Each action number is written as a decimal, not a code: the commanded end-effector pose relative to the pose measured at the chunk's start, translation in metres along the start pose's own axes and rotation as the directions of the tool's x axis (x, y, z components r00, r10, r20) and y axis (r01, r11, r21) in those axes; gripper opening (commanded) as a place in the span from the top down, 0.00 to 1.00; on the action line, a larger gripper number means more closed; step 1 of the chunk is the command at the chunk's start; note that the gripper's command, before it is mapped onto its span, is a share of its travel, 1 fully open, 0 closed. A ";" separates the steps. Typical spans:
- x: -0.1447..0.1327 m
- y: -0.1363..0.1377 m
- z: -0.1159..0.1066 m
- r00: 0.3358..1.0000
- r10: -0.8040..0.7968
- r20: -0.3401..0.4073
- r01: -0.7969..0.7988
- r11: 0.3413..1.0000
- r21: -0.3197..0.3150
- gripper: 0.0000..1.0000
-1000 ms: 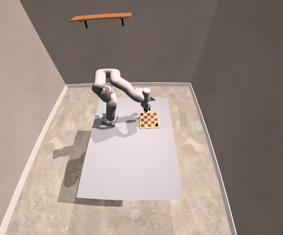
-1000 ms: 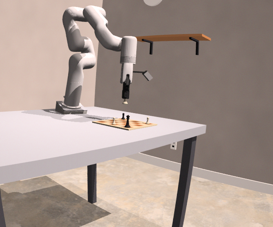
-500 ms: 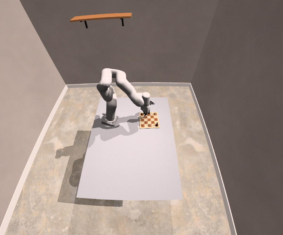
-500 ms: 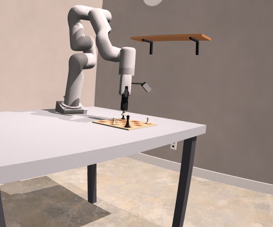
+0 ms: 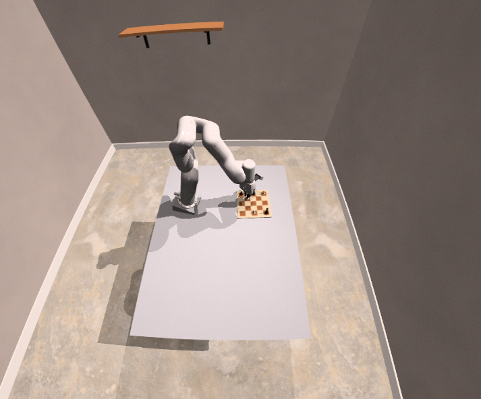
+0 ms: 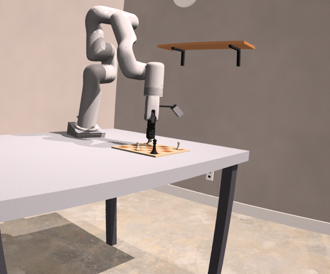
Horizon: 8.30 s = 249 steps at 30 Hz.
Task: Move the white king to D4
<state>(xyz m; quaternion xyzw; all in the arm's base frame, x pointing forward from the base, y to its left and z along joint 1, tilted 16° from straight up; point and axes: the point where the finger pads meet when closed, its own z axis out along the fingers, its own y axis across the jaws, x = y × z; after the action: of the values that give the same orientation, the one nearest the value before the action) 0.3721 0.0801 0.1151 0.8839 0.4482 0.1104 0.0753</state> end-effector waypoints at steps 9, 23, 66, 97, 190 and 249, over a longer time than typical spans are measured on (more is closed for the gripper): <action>0.001 0.001 0.000 1.000 0.000 -0.002 0.000 1.000 -0.002 1.00; 0.001 0.001 0.000 1.000 0.000 -0.002 0.000 1.000 -0.002 1.00; 0.001 0.001 0.000 1.000 0.000 -0.002 0.000 1.000 -0.002 1.00; 0.001 0.001 0.004 1.000 0.000 -0.002 0.000 1.000 -0.002 1.00; 0.000 0.001 -0.086 1.000 0.000 -0.002 0.000 1.000 -0.002 0.00; 0.000 0.001 -0.143 1.000 0.000 -0.002 0.000 1.000 -0.002 0.00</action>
<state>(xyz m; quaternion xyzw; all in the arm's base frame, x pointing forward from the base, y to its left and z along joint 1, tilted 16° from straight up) 0.3350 0.0842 0.2513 0.8839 0.4482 0.1099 0.0754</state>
